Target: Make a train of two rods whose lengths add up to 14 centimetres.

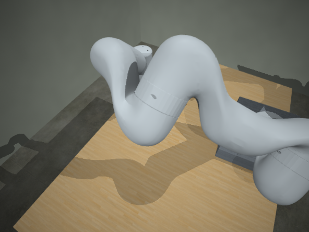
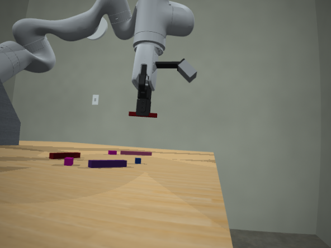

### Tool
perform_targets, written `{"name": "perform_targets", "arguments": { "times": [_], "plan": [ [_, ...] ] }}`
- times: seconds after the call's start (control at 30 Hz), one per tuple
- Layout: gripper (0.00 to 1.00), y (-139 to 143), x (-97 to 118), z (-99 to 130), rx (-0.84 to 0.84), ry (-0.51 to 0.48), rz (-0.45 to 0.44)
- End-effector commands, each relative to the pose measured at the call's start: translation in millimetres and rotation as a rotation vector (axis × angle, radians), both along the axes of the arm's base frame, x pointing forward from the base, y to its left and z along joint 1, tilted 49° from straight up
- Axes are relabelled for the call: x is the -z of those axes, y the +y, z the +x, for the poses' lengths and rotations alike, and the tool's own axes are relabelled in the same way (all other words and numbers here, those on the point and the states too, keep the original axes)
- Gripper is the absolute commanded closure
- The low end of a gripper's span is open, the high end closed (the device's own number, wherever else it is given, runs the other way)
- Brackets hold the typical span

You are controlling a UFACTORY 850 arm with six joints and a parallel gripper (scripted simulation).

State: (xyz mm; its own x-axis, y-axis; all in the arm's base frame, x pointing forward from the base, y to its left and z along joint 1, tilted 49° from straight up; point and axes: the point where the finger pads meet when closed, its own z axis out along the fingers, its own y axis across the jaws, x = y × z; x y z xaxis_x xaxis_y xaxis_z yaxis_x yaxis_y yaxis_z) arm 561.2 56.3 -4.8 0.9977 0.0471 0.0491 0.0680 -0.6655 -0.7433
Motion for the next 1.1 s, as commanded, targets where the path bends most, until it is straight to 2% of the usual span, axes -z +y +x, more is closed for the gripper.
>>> {"name": "perform_targets", "arguments": {
  "times": [0.0,0.1,0.17,0.6,0.67,0.73,1.07],
  "plan": [
    [0.96,-3.4,2.5,-2.0,-0.100,-0.135,0.003],
    [0.96,-3.9,3.0,-2.5,-0.119,-0.157,0.003],
    [0.96,-5.7,5.0,-4.4,-0.190,-0.236,0.002],
    [0.96,-11.9,11.7,-11.0,-0.432,-0.507,0.000],
    [0.96,-11.9,11.7,-11.0,-0.432,-0.507,0.000],
    [0.96,-13.7,13.6,-13.0,-0.503,-0.586,-0.001],
    [0.96,-18.2,18.6,-18.1,-0.689,-0.793,-0.003]
  ]
}}
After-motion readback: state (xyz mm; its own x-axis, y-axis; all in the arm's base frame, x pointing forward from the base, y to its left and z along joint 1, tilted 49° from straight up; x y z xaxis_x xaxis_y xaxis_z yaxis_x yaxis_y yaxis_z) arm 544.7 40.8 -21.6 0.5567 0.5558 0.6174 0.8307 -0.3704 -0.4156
